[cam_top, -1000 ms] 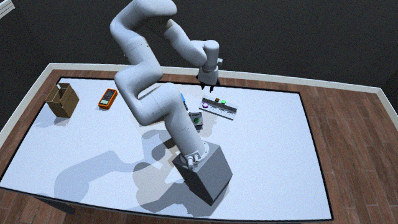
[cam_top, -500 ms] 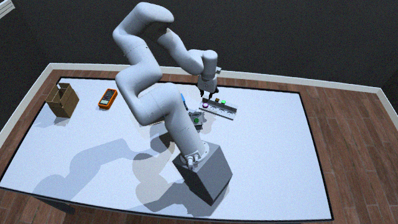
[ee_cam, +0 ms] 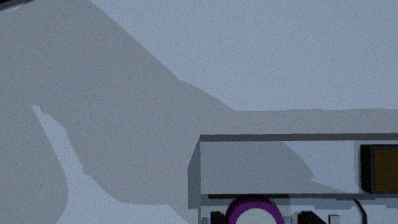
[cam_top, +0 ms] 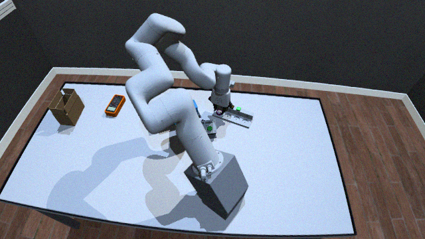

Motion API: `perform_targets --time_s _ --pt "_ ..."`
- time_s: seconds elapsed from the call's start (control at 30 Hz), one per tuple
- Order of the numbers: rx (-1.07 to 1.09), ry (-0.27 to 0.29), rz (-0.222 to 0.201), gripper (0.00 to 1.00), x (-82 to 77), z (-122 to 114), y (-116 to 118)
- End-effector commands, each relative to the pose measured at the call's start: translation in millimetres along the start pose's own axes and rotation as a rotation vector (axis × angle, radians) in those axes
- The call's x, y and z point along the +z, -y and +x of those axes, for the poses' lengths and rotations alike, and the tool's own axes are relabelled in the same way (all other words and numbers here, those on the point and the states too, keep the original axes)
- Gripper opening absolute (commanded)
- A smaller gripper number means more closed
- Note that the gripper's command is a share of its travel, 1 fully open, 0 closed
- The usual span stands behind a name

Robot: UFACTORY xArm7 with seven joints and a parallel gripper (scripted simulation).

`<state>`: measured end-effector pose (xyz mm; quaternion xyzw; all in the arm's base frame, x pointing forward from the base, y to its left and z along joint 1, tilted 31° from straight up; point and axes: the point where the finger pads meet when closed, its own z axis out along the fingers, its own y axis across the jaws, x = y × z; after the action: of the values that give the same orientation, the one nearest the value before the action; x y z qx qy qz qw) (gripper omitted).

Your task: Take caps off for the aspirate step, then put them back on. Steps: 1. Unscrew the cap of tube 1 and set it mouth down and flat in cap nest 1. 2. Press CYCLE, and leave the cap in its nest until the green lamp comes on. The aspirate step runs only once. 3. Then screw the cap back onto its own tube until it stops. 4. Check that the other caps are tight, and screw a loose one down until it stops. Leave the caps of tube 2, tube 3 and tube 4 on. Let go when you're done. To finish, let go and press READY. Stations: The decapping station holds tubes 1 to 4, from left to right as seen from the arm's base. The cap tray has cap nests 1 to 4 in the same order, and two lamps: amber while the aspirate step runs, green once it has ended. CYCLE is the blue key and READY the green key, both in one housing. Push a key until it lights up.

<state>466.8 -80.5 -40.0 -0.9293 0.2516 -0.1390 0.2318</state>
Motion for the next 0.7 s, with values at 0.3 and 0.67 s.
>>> perform_targets --time_s 0.3,0.67 --pt "0.0 -0.007 0.0 0.46 5.7 3.6 -0.9" --pt "0.0 -0.007 0.0 0.46 11.2 2.2 -0.8"
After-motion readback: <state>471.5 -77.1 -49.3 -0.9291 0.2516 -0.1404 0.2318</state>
